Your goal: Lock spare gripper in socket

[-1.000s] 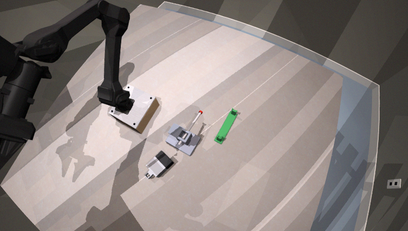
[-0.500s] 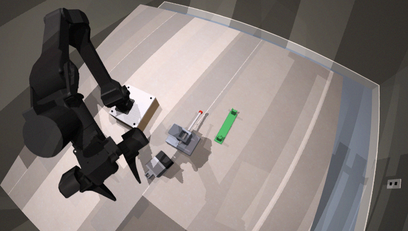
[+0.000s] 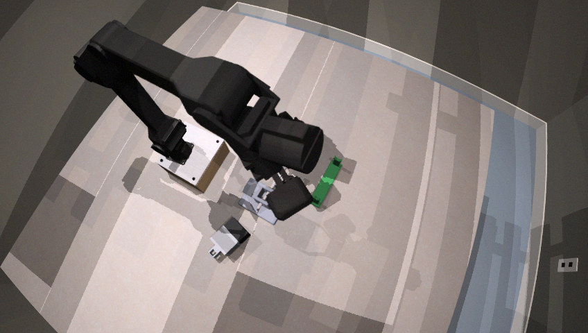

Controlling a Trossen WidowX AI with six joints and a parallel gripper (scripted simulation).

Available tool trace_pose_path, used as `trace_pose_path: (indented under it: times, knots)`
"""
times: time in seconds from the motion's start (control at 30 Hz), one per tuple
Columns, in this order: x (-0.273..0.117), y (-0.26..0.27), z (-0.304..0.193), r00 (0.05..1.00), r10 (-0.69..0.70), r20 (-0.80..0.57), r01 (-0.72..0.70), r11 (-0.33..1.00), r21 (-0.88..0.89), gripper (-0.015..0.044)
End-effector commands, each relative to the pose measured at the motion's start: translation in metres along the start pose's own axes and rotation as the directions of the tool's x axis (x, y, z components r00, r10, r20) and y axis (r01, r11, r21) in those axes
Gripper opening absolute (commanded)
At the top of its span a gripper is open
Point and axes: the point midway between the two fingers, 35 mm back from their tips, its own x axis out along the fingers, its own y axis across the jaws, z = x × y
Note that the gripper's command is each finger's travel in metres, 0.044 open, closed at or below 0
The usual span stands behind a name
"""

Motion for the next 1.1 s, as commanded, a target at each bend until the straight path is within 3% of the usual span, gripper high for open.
trace_pose_path:
  times: [0.0, 0.07, 0.43, 0.73, 1.07]
  knots:
    - [0.019, 0.055, 0.039, 0.981, 0.158, -0.114, -0.191, 0.894, -0.405, 0.03]
    - [0.022, 0.068, 0.046, 0.972, 0.184, -0.144, -0.231, 0.846, -0.481, 0.03]
    - [0.025, 0.069, 0.046, 0.972, 0.185, -0.146, -0.234, 0.842, -0.486, 0.03]
    - [0.087, 0.09, 0.031, 0.971, 0.189, -0.146, -0.237, 0.843, -0.483, 0.03]
    - [0.098, 0.091, 0.03, 0.971, 0.189, -0.146, -0.237, 0.843, -0.483, 0.03]
